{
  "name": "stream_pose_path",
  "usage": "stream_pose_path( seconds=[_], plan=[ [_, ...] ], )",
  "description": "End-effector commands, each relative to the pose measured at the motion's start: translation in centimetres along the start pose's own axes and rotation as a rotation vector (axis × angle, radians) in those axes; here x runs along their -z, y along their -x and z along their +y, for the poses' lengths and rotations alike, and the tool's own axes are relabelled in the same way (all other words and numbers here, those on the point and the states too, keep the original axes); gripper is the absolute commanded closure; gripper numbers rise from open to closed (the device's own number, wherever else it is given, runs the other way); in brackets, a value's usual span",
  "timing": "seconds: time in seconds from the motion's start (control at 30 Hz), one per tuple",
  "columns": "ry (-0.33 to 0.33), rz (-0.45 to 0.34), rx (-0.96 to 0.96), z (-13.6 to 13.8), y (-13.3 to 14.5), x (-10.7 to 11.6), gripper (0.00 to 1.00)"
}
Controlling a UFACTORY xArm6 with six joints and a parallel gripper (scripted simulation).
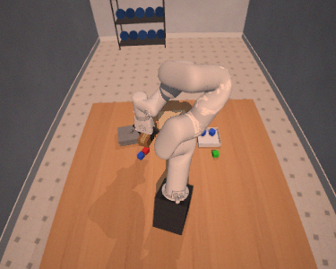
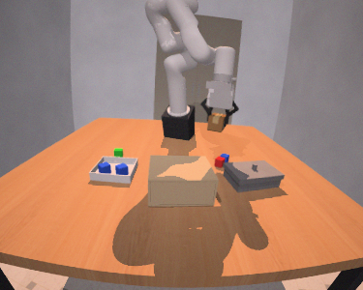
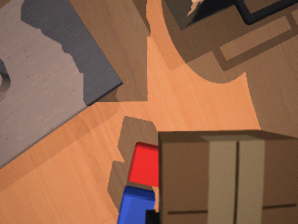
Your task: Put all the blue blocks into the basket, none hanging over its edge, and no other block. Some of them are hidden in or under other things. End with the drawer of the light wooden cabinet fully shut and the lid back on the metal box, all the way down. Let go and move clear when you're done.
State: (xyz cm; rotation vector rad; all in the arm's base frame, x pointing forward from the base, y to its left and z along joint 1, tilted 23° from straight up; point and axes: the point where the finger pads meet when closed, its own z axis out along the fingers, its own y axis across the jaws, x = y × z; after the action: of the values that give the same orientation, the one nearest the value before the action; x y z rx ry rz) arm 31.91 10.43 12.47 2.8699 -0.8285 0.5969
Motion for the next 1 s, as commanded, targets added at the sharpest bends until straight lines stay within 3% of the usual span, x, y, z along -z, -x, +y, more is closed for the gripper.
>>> stream_pose_path(
  seconds=[0.0,0.53,0.6,0.97],
  plan=[
    [-0.013,-0.011,0.109,1.8,-0.6,0.2,0.38],
    [-0.015,-0.007,0.609,10.2,-2.9,0.0,0.38],
    [-0.015,-0.007,0.609,10.2,-2.9,0.0,0.38],
    [-0.016,-0.004,1.027,17.4,-4.8,-0.1,0.38]
  ],
)
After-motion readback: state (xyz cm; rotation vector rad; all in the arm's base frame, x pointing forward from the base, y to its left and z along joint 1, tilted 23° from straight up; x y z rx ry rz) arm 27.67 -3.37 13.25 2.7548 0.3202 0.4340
